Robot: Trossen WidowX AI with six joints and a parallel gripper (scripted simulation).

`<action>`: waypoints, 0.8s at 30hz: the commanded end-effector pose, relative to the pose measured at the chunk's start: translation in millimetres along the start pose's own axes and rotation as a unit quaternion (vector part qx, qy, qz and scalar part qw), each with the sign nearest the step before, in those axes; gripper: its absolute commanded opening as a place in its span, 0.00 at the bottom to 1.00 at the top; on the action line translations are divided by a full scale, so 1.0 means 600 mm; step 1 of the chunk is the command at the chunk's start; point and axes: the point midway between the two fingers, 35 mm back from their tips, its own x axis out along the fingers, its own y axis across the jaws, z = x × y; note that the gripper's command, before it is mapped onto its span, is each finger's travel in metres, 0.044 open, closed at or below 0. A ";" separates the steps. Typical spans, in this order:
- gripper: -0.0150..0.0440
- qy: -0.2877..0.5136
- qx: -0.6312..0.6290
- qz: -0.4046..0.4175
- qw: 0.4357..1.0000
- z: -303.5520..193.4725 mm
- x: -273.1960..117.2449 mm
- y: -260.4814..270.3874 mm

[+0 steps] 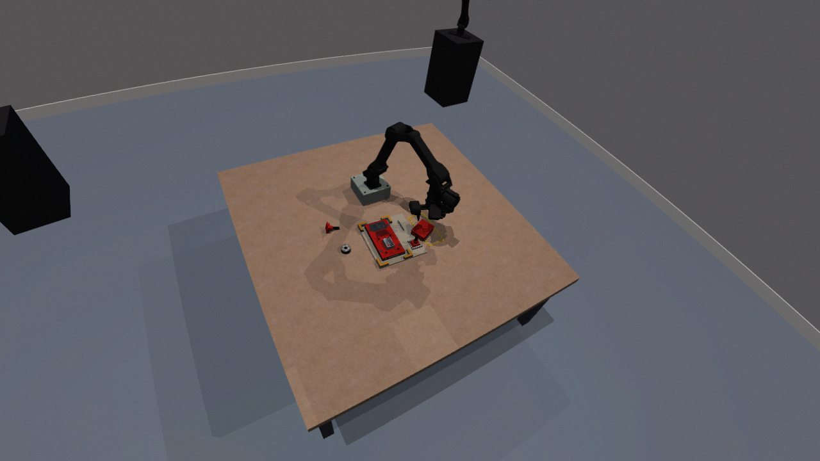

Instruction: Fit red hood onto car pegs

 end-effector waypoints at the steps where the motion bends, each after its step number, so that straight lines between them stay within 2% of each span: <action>1: 1.00 -0.002 0.101 -0.001 0.995 -0.004 0.004 -0.005; 11: 1.00 -0.002 0.372 -0.002 0.928 -0.015 0.018 -0.016; 24: 1.00 -0.002 0.377 -0.002 0.926 -0.015 0.024 -0.016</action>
